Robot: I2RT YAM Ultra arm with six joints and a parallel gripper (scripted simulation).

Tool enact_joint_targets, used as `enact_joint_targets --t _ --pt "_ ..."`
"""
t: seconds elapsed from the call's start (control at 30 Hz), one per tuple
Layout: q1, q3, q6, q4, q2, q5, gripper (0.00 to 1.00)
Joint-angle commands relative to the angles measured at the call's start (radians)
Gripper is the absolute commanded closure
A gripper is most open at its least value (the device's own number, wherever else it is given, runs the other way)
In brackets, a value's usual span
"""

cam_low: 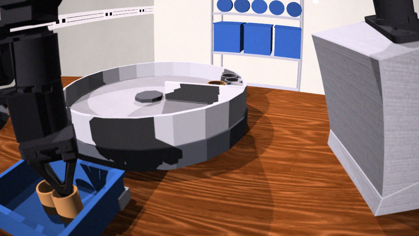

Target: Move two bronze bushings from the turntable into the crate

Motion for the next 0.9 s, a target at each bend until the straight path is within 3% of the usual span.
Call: enact_joint_targets --t 0.0,0.87 --pt "-0.004 -0.023 -0.011 0.017 -0.019 -0.011 1.00" --pt "-0.004 -0.025 -0.011 0.013 -0.017 -0.011 1.00"
